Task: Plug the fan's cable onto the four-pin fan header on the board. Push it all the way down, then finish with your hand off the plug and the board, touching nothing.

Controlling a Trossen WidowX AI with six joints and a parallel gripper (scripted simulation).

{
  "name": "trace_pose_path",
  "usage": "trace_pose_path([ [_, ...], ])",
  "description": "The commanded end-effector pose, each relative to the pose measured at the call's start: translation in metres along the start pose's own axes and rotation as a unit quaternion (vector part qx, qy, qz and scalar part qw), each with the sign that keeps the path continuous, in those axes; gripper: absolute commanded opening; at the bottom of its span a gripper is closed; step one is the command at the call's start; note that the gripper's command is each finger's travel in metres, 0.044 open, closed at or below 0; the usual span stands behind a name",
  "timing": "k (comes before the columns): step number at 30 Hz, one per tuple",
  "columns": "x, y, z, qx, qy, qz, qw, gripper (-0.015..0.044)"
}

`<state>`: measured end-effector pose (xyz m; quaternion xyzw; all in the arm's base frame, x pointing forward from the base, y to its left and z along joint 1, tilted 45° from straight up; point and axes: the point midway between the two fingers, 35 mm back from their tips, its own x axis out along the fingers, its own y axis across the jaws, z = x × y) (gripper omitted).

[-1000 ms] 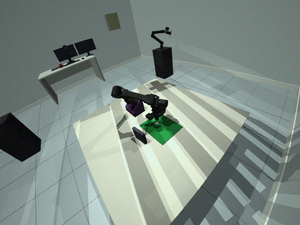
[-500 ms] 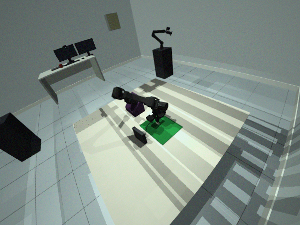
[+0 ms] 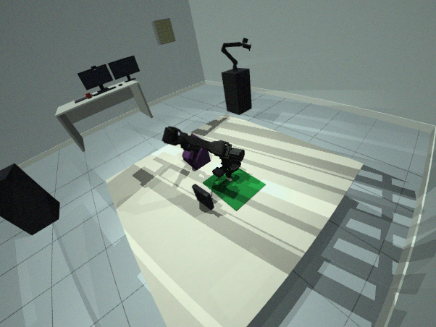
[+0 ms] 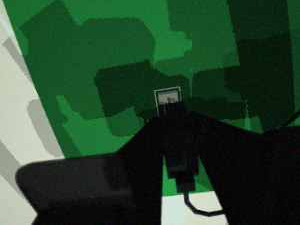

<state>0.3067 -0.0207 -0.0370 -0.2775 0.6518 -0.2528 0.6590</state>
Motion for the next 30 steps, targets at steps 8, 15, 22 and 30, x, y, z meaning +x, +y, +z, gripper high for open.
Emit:
trace_pose_path([
  [8, 0.0025, -0.0004, 0.0003, -0.002, -0.001, -0.002, 1.0, 0.0],
  [15, 0.0041, -0.0004, 0.0002, -0.002, -0.001, -0.002, 1.0, 0.0],
  [22, 0.0056, -0.0004, 0.0002, -0.002, -0.001, -0.002, 1.0, 0.0],
  [30, 0.007, -0.0005, 0.0002, -0.002, -0.001, -0.002, 1.0, 0.0],
])
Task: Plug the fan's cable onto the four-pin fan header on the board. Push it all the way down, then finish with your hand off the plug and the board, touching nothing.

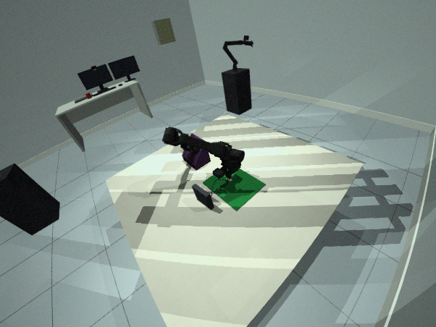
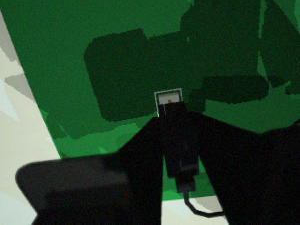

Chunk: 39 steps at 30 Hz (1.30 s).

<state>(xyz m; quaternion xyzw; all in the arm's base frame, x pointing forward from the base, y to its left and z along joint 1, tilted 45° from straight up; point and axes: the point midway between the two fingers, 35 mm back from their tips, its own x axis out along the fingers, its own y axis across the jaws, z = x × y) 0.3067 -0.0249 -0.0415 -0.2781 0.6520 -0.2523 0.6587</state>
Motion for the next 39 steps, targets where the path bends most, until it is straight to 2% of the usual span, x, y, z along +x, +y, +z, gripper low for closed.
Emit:
trace_pose_path([
  [1, 0.001, -0.001, 0.0, -0.001, -0.001, -0.002, 1.0, 0.0],
  [31, 0.018, -0.001, 0.0, -0.001, -0.001, -0.003, 1.0, 0.0],
  [39, 0.015, 0.0, 0.0, -0.001, -0.002, -0.002, 1.0, 0.021],
])
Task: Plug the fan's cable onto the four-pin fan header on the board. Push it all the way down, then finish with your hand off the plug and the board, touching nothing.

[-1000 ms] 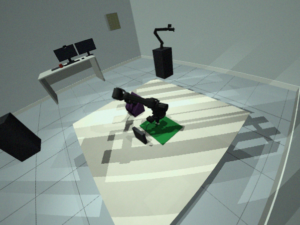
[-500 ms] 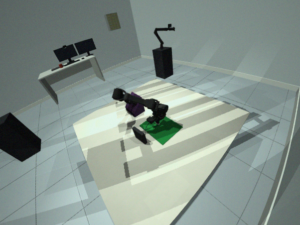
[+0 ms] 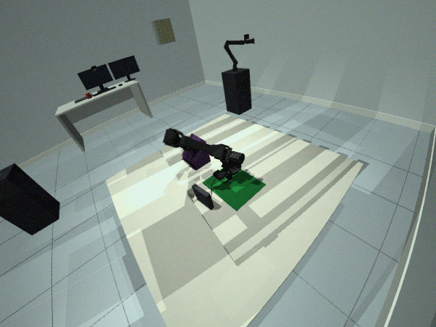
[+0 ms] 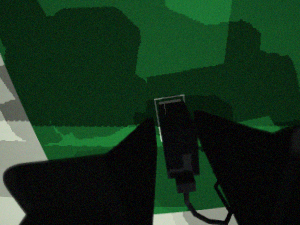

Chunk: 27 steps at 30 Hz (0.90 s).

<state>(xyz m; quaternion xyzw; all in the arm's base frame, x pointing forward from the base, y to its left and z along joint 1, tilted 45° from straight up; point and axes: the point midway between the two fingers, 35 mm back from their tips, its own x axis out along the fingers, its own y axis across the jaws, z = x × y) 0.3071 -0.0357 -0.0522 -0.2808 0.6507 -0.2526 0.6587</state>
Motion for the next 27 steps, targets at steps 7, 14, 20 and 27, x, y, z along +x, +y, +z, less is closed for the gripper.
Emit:
trace_pose_path([
  [7, -0.027, 0.001, 0.002, 0.0, 0.0, 0.001, 1.0, 0.026],
  [14, -0.055, 0.001, 0.0, 0.0, 0.0, 0.001, 1.0, 0.026],
  [20, -0.058, 0.008, 0.025, 0.001, 0.0, 0.001, 1.0, 0.026],
  [27, -0.06, 0.03, 0.087, 0.002, -0.002, 0.002, 1.0, 0.026],
])
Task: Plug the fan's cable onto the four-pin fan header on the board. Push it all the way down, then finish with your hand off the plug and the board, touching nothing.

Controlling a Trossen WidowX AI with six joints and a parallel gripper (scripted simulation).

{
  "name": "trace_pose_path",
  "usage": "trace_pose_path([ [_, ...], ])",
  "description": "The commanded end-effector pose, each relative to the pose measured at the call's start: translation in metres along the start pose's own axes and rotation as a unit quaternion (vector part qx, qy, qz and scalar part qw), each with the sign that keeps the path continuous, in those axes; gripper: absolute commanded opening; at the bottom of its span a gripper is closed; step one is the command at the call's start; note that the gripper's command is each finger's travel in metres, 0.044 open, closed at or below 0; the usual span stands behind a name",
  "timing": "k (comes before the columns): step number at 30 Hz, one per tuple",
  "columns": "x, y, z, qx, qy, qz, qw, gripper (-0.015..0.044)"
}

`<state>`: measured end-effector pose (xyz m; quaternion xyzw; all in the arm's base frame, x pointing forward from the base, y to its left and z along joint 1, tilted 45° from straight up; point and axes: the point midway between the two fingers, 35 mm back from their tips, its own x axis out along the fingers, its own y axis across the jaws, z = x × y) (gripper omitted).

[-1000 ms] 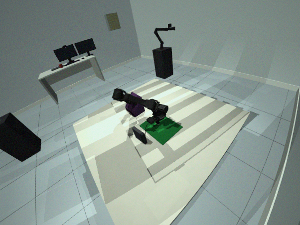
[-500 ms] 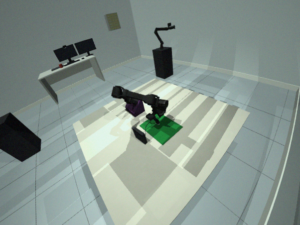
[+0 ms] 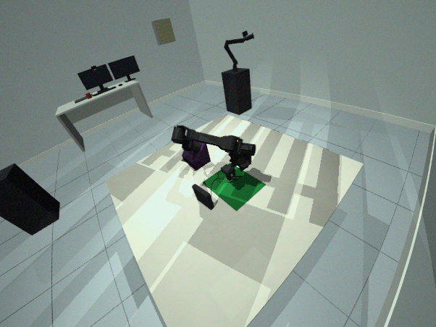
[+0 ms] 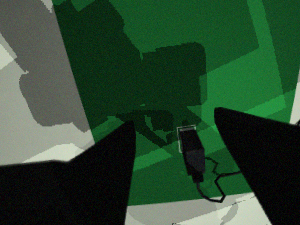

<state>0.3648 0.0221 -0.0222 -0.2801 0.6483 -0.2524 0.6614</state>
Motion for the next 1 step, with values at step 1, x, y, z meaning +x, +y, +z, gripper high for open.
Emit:
trace_pose_path([
  [1, 0.0014, 0.0151, 0.0347, 0.001, 0.001, 0.001, 1.0, 0.026],
])
